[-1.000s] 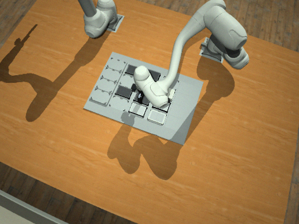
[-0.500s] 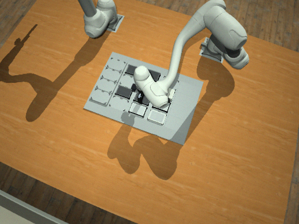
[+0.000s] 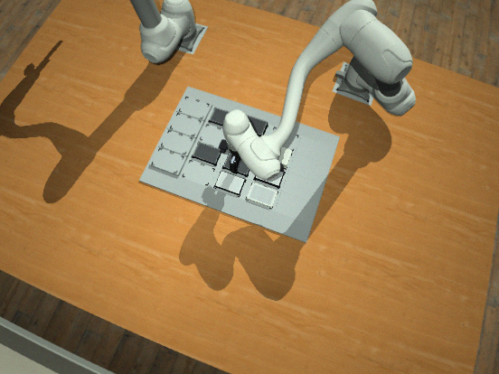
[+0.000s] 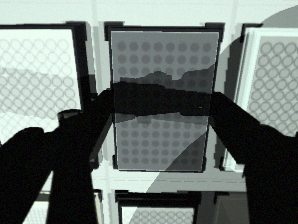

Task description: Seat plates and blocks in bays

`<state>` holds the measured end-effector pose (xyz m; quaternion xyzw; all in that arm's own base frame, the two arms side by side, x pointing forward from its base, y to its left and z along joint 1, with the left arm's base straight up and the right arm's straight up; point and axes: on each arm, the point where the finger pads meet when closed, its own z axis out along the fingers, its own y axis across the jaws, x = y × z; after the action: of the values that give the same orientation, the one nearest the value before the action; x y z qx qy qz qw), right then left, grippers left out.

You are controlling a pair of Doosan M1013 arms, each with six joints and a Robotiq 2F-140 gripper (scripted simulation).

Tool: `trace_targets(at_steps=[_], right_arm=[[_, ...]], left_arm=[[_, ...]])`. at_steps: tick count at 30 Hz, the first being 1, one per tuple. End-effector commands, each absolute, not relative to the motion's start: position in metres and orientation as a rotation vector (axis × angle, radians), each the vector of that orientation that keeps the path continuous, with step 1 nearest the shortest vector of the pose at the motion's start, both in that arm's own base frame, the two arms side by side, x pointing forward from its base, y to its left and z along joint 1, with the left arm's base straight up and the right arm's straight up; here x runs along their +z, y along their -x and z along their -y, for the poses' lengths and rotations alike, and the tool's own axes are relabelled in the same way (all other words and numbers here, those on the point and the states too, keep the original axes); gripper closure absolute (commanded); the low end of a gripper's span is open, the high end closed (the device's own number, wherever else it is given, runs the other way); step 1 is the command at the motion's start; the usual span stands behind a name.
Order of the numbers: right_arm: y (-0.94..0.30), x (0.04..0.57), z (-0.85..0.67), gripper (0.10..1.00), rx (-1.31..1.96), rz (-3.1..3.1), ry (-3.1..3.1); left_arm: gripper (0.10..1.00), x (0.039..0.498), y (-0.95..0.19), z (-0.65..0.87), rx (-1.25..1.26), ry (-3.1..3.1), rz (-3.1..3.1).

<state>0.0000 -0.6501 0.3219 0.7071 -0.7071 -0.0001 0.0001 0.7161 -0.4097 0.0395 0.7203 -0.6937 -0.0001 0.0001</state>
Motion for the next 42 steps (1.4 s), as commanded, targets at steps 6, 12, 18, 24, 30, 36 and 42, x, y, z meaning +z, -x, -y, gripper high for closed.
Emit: trace_targets(at_steps=[6, 12, 18, 24, 30, 36, 42], right_arm=[[-0.0001, 0.3228, 0.6503, 0.098, 0.002, 2.221, -2.221], [-0.0001, 0.3228, 0.6503, 0.098, 0.002, 2.221, -2.221], [-0.0001, 0.3228, 0.6503, 0.098, 0.002, 2.221, -2.221], [-0.0001, 0.3228, 0.6503, 0.098, 0.002, 2.221, -2.221], [-0.0001, 0.3228, 0.6503, 0.098, 0.002, 2.221, -2.221], [-0.0001, 0.3228, 0.6503, 0.098, 0.002, 2.221, -2.221], [-0.0001, 0.3228, 0.6503, 0.098, 0.002, 2.221, -2.221]], left_arm=[[0.513, 0.0409, -0.7167, 0.4099, 0.003, -2.263, 2.180], [0.517, 0.0409, -0.7167, 0.4099, 0.003, -2.263, 2.180], [0.519, 0.0409, -0.7167, 0.4099, 0.003, -2.263, 2.180], [0.523, 0.0409, -0.7167, 0.4099, 0.003, -2.263, 2.180], [0.999, 0.0409, -0.7167, 0.4099, 0.003, -2.263, 2.180], [0.999, 0.0409, -0.7167, 0.4099, 0.003, -2.263, 2.180], [0.999, 0.0409, -0.7167, 0.4099, 0.003, -2.263, 2.180]])
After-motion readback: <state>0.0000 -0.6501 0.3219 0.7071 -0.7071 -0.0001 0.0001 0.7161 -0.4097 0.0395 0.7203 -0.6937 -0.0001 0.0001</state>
